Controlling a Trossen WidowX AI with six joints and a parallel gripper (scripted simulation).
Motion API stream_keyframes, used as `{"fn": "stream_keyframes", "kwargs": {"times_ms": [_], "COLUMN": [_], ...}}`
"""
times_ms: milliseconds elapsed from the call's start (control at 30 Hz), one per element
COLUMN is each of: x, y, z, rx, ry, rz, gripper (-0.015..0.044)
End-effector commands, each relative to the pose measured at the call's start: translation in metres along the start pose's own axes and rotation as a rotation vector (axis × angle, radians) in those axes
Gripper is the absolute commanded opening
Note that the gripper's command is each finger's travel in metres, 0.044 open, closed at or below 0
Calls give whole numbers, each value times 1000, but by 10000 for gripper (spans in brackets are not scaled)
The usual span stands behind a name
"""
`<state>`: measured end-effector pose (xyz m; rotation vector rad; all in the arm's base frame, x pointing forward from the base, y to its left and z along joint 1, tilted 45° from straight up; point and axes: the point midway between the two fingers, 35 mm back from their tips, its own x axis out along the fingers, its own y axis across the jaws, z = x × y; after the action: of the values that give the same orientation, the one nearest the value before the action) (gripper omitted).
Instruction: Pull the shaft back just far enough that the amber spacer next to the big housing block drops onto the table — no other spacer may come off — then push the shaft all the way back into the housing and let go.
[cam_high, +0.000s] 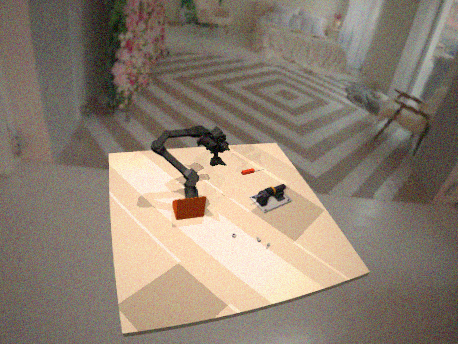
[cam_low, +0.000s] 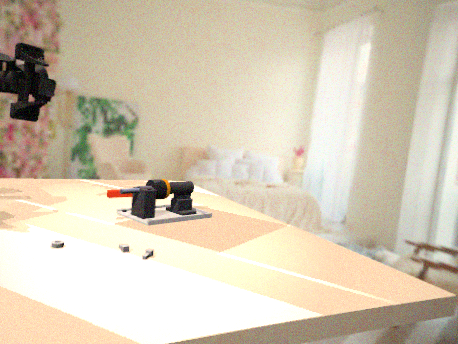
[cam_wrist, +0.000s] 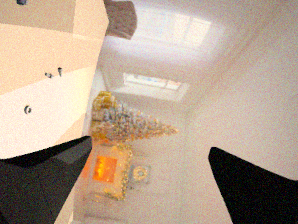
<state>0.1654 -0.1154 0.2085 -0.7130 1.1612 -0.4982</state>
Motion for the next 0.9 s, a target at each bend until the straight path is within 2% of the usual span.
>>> {"fn": "stream_keyframes", "kwargs": {"times_ms": [0, 200, 500, 867], "x": [38, 80, 128, 153], "y": [36, 78, 134, 195], "z": [42, 94, 143, 150], "rx": [138, 302, 514, 725], "ry": [-51, -164, -326, -566], "rz": [186, 432, 796, 1359], "gripper": [440, 440, 440, 440]}}
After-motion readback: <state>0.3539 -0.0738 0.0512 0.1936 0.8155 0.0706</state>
